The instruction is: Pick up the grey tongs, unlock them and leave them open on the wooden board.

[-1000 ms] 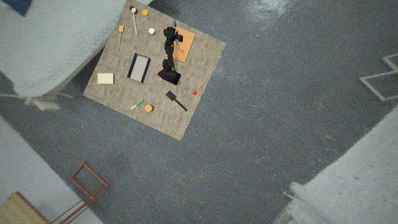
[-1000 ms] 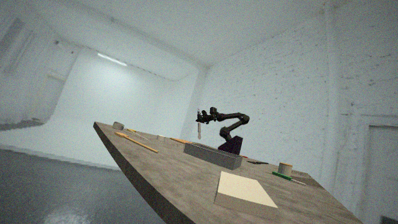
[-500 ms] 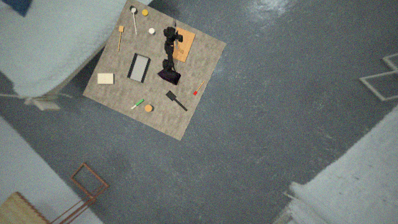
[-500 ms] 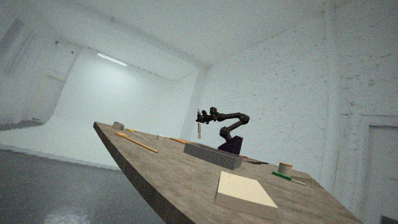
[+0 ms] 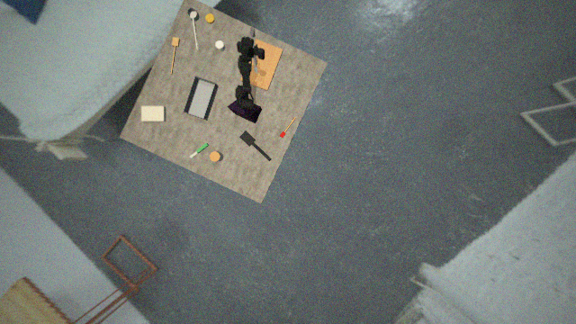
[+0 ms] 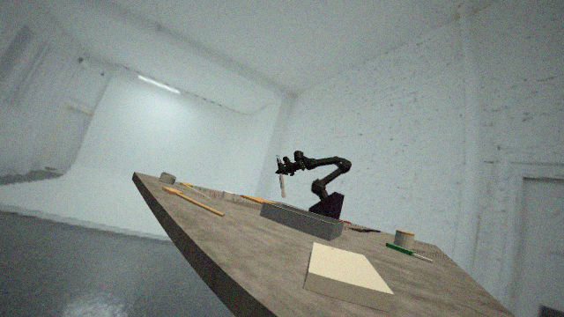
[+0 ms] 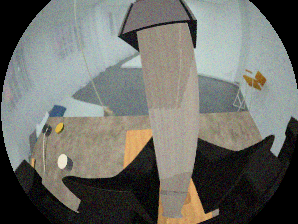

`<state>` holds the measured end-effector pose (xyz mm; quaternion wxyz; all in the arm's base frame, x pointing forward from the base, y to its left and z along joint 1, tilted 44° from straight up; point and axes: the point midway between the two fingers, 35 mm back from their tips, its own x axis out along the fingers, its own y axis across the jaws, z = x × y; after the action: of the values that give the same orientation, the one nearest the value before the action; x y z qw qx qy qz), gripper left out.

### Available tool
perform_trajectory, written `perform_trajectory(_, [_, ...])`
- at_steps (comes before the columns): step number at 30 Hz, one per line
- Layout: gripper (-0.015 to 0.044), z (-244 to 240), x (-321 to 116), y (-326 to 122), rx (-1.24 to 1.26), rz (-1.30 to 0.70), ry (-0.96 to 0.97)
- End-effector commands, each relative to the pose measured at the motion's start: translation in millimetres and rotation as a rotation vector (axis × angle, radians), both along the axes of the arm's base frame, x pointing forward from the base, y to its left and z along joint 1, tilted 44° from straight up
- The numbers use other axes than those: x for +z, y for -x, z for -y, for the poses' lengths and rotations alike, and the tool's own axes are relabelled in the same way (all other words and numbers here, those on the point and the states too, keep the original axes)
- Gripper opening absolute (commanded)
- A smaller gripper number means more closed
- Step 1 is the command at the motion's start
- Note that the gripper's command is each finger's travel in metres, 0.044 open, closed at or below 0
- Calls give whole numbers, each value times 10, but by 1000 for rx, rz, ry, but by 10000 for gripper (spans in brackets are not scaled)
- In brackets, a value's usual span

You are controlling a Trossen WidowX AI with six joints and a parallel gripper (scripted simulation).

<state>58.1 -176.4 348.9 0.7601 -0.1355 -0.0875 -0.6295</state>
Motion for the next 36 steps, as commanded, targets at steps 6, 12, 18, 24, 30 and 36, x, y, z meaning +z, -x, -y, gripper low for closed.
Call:
perform_trajectory(6, [-150,117,96,-62,10,-48,-117])
perform_trajectory(12, [-150,207,90,-101,10,-85,-210])
perform_trajectory(18, [-150,290,72,-120,5,-119,-306])
perform_trajectory(24, [-150,359,50,-132,2,-139,-405])
perform_trajectory(30, [-150,418,18,-136,-3,-154,-508])
perform_trajectory(36, [-150,467,-20,-129,-12,-162,-614])
